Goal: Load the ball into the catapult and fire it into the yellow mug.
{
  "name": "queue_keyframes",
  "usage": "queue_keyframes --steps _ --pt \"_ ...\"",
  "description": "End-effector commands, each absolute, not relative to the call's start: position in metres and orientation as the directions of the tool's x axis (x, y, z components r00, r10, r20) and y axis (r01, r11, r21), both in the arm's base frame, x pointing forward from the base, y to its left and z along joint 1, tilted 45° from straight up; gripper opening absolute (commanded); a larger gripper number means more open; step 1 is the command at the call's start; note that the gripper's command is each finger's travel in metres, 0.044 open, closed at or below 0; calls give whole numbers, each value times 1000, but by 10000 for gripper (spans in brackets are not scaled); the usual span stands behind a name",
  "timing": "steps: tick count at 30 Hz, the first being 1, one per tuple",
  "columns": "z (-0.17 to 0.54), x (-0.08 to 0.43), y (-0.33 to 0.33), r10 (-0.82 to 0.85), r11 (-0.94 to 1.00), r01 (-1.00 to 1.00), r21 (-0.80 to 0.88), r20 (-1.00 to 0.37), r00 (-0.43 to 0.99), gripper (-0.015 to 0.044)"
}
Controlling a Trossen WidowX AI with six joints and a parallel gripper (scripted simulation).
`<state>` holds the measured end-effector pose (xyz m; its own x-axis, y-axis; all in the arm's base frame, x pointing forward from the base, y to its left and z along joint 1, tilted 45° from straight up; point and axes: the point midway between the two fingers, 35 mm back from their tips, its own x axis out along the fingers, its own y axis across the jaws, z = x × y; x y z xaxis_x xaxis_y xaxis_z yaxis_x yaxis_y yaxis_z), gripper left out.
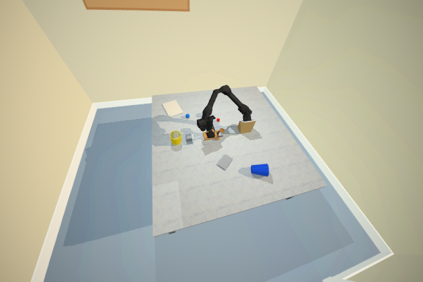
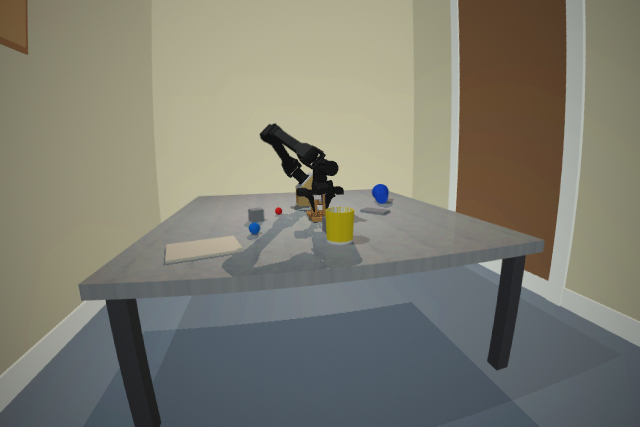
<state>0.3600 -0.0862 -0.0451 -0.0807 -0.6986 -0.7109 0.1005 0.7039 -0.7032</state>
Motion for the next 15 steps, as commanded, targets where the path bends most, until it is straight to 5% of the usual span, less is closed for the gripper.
queue_keyframes --steps 1,5,15 --pt "-45 360 -86 -699 704 104 -703 -711 -79 341" --pt "-29 365 -69 -696 706 103 -700 -714 -79 440" --pt "12 369 -23 -698 707 87 -701 -713 -72 440"
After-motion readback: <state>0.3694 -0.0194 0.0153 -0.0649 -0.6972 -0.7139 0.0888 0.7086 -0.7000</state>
